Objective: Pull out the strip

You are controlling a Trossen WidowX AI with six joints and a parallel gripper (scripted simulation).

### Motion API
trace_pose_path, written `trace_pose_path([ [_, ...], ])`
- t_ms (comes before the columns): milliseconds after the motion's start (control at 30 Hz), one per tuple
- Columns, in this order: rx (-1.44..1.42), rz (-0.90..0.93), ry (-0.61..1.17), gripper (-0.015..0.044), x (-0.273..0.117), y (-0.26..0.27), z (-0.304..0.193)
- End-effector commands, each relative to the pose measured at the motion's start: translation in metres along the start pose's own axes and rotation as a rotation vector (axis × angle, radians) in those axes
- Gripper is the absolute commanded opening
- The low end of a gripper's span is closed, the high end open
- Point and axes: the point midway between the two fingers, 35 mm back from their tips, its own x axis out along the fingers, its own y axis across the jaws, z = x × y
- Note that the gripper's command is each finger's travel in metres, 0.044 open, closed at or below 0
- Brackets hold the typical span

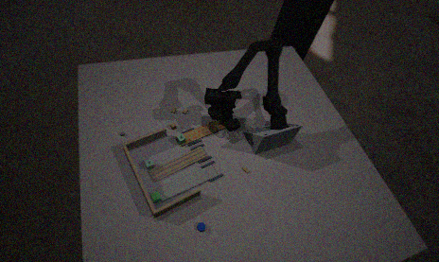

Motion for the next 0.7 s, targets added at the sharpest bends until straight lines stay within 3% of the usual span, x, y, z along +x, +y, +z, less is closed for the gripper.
trace_pose_path([
  [0,-0.011,0.006,0.031,0.0000,0.005,0.003,-0.009],
  [533,-0.011,0.006,0.031,0.0000,0.005,0.003,-0.009],
  [667,-0.007,0.010,0.019,0.0000,-0.026,0.001,0.003],
])
